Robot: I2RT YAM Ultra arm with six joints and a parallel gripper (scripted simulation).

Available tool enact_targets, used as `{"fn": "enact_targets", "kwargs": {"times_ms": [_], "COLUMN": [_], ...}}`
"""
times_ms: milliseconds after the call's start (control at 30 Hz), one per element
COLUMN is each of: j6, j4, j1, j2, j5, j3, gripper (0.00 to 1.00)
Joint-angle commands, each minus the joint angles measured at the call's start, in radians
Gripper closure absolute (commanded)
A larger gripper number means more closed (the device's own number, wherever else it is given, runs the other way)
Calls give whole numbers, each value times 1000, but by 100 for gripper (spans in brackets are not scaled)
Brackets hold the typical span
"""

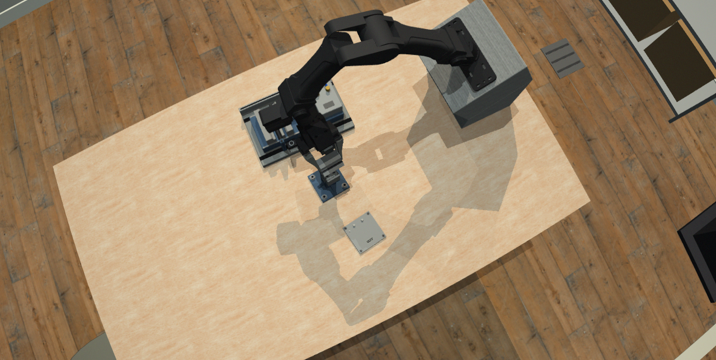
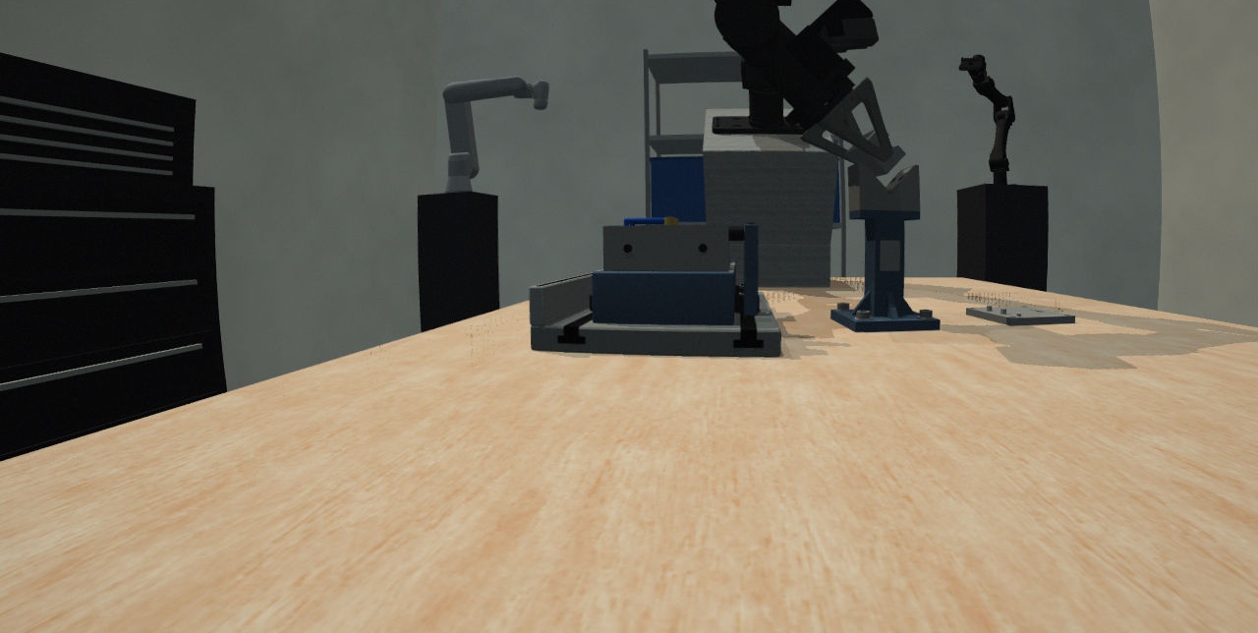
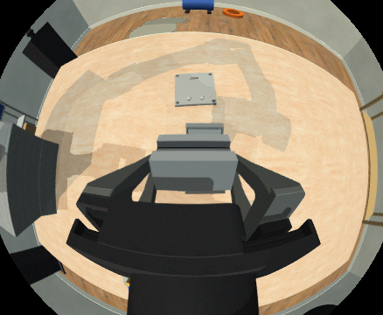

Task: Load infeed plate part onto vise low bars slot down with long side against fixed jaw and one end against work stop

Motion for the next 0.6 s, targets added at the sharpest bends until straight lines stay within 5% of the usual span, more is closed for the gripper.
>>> {"fn": "enact_targets", "kwargs": {"times_ms": [0,567], "j6": [10,62], "j4": [16,69], "j1": [11,38], "j2": [-50,-84], "j5": [-19,86], "j3": [-3,-40], "gripper": [100,100]}}
